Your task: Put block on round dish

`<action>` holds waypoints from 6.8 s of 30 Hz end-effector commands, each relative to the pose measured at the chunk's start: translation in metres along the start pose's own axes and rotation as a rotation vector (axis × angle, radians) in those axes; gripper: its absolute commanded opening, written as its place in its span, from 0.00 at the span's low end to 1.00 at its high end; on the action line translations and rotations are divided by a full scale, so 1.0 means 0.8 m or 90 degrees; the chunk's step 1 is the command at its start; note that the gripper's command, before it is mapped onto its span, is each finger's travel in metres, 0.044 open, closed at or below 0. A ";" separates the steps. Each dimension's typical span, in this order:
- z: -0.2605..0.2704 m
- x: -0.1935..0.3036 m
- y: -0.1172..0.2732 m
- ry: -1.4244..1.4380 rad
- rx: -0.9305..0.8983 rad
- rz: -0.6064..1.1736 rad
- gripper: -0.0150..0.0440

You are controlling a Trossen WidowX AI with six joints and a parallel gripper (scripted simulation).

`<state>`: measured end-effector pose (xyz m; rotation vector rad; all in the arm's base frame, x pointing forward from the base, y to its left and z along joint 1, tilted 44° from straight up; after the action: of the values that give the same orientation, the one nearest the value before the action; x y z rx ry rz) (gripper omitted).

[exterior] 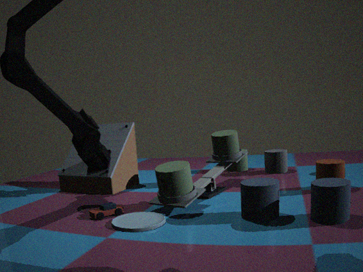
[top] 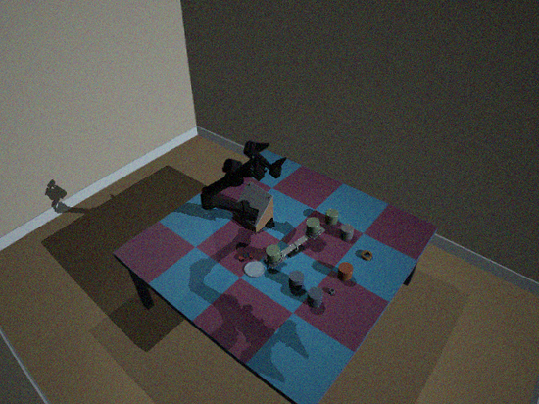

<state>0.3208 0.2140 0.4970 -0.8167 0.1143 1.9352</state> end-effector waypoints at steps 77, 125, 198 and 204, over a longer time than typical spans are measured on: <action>-0.322 0.251 0.305 0.874 1.027 0.496 1.00; -0.422 0.027 0.323 0.816 0.545 1.625 1.00; -0.500 -0.008 0.399 0.794 0.395 1.702 0.61; -0.496 -0.008 0.392 0.796 0.393 1.701 0.34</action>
<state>0.2564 -0.1140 0.1116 0.4759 -1.5314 -0.7834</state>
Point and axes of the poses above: the point midway between the two fingers, 35 mm back from their tips, its own y axis back along the fingers, its own z axis across the jaws, x = y × z, the point moved 4 cm from there along y, back along the fingers, and after that the axes turned 12 degrees about y, right-handed, at the moved point
